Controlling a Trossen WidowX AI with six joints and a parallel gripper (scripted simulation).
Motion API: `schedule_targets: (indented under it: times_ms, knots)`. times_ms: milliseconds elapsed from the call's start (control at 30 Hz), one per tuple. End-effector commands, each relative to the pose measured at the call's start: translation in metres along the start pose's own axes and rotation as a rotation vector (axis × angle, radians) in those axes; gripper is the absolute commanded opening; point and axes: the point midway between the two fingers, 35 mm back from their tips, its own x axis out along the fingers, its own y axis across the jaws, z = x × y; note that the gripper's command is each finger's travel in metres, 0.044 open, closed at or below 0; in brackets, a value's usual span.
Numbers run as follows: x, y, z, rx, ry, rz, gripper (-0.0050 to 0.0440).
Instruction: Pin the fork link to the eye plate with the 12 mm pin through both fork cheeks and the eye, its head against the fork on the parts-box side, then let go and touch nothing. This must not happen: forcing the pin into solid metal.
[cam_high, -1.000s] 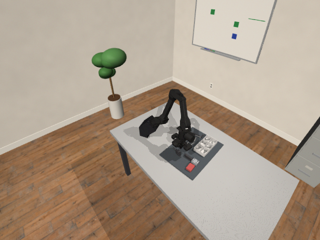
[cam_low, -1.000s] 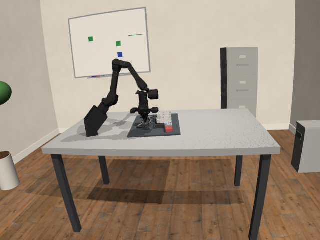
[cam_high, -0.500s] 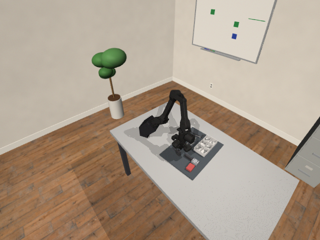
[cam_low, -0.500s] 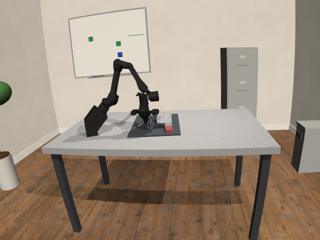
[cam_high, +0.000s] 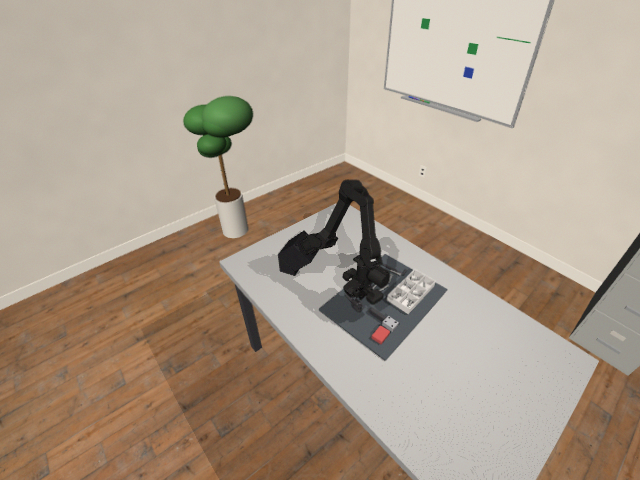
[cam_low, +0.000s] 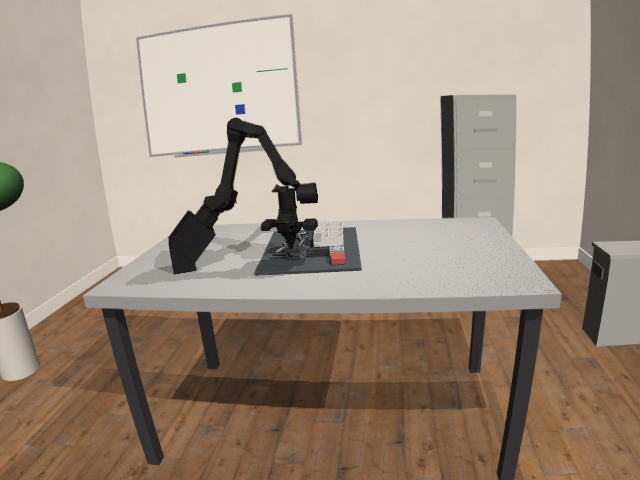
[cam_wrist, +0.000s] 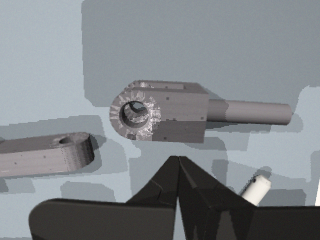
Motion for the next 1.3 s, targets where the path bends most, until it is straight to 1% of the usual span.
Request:
schedule_targets:
  times_ms: [0,1267]
  knots:
    - [0.0,0.0,0.0016,0.001,0.0,-0.002,0.0]
    - [-0.001,0.0002,0.0112,0.001,0.0,-0.002,0.0]
